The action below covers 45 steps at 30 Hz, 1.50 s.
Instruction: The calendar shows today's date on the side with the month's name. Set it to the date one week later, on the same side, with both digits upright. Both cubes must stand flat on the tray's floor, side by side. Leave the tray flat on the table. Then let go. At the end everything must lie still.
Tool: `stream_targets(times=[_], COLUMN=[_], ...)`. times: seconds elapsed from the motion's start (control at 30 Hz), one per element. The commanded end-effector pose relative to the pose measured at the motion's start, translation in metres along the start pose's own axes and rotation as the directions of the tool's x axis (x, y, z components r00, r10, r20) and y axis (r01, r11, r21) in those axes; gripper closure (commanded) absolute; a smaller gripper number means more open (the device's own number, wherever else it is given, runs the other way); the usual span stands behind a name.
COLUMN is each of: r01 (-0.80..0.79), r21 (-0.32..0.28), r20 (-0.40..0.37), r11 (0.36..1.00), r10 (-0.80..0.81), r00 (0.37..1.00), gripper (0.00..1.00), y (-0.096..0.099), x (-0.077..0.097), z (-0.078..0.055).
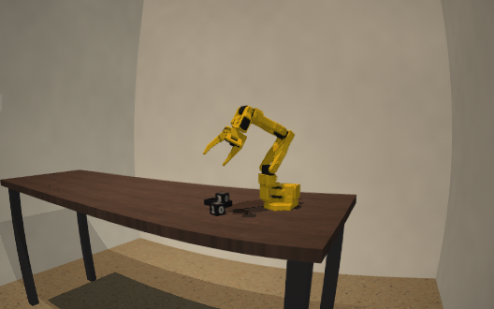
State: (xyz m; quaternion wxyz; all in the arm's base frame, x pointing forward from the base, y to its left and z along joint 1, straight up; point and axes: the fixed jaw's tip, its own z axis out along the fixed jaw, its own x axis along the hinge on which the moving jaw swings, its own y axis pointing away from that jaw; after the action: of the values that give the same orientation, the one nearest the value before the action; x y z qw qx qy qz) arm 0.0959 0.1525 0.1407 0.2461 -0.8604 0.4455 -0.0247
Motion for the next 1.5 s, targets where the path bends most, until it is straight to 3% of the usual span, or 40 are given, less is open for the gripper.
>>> stream_targets(times=[0.0, 0.5, 1.23, 1.47], r01=[0.072, 0.461, 0.54, 0.538], r21=[0.052, 0.051, 0.045, -0.053], r20=[0.012, -0.018, -0.023, -0.002], r11=[0.996, 0.886, 0.841, 0.841], r10=[-0.073, -0.461, -0.539, -0.539], r00=[0.997, 0.887, 0.842, 0.842], gripper=[0.65, 0.65, 0.65, 0.65], y=[-0.005, -0.005, -0.005, 0.001], x=[0.001, 0.007, 0.009, 0.011], z=[-0.004, 0.001, 0.003, 0.017])
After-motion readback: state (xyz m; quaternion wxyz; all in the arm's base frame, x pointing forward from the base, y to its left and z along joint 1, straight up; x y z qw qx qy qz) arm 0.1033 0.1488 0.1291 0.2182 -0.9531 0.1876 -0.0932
